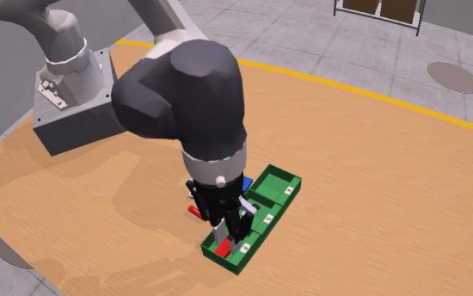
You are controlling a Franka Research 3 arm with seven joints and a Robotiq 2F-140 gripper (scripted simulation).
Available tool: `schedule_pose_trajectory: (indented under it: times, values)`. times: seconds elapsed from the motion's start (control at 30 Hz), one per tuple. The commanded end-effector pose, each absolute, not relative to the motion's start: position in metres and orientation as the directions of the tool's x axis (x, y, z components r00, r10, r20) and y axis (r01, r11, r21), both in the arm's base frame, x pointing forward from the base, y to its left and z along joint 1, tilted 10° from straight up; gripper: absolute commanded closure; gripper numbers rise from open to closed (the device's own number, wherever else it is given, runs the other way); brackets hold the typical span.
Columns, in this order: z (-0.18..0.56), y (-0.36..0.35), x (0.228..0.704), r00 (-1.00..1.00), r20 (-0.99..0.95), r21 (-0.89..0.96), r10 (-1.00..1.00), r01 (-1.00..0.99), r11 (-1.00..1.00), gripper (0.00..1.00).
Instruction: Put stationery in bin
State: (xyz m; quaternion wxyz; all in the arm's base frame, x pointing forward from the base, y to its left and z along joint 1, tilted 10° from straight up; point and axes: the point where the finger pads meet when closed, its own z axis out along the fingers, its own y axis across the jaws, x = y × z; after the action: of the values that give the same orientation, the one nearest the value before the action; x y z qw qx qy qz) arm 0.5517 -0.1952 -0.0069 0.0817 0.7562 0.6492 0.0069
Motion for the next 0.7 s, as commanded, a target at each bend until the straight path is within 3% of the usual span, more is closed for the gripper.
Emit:
schedule_pose_trajectory:
  times: [0.0,0.67]
  values:
    - [-0.0066,-0.1949,0.5534,0.163,-0.095,0.138,0.982,0.979,-0.149,0.82]
    - [0.0000,-0.1941,0.5526,0.163,-0.095,0.138,0.982,0.979,-0.149,0.82]
